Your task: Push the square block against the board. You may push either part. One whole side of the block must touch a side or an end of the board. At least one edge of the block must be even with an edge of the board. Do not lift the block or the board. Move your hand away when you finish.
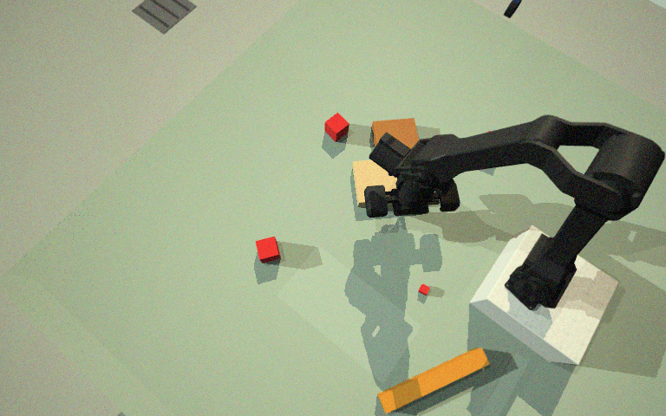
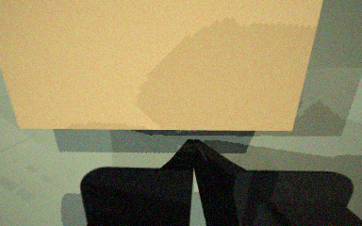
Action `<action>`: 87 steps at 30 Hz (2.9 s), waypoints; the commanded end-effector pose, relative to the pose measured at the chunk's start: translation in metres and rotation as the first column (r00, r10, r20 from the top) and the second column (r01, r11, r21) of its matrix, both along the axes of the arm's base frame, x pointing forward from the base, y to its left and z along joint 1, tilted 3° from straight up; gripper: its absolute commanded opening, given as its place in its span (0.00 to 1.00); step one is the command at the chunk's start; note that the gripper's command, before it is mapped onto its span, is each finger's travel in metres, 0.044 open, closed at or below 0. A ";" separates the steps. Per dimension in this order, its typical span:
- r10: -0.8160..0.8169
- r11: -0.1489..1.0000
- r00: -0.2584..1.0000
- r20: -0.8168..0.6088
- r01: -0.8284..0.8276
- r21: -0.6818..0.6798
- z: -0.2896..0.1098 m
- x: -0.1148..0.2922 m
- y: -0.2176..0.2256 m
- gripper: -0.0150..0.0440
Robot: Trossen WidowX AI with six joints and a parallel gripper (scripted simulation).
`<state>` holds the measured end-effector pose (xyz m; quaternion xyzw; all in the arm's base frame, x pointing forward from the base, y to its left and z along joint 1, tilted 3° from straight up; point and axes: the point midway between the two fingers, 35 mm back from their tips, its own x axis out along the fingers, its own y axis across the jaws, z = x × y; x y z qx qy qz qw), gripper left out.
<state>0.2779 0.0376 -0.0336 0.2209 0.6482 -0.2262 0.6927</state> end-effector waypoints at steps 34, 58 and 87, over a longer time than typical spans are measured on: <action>0.156 0.988 0.988 0.012 -0.155 -0.006 0.055 -0.007 0.024 0.25; 0.832 0.551 0.553 -0.036 -0.833 -0.049 0.068 0.069 0.043 0.25; 0.970 -0.227 -0.222 -0.100 -0.973 -0.040 0.066 0.134 0.060 0.25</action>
